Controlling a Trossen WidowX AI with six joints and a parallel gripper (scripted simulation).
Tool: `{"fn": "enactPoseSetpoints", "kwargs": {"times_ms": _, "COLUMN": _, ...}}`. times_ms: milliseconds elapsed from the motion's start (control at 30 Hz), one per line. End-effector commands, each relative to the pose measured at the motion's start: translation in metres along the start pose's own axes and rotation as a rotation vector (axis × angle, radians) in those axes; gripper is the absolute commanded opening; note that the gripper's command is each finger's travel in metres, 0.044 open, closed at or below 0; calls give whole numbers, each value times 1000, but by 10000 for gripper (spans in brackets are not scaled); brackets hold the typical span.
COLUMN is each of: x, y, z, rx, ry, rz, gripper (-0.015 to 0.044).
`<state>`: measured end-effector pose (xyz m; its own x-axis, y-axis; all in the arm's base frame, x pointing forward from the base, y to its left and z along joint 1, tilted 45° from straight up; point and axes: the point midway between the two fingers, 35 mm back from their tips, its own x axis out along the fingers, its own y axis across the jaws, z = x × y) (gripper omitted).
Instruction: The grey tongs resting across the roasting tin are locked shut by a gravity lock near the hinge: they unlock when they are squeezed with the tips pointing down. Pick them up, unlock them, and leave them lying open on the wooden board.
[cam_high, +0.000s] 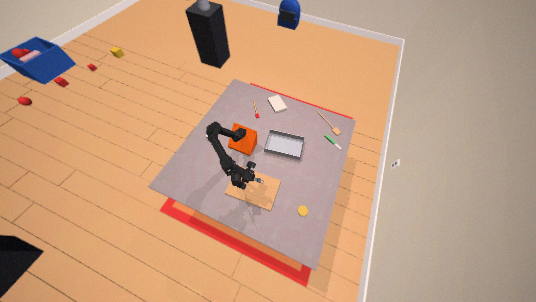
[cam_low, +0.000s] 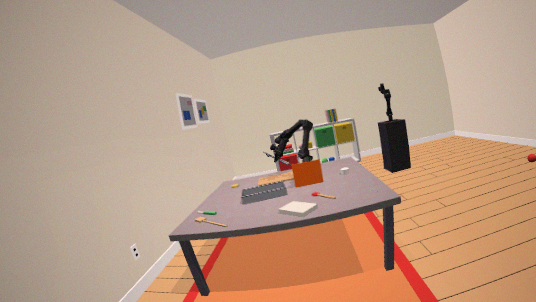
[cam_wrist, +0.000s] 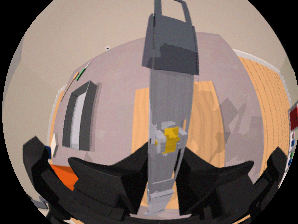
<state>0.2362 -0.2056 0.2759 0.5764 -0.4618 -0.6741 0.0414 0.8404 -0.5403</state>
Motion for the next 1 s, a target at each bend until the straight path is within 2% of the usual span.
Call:
{"fn": "enactPoseSetpoints", "kwargs": {"times_ms": 0, "x": -12, "y": 1, "z": 5, "rx": -21, "ry": -125, "rz": -3, "gripper": -150}}
{"fn": "enactPoseSetpoints", "kwargs": {"times_ms": 533, "x": -67, "y": 11, "z": 23, "rx": -228, "ry": -573, "rz": -91, "gripper": -150}}
{"fn": "enactPoseSetpoints", "kwargs": {"times_ms": 967, "x": -70, "y": 12, "z": 23, "rx": -241, "ry": -590, "rz": -97, "gripper": -150}}
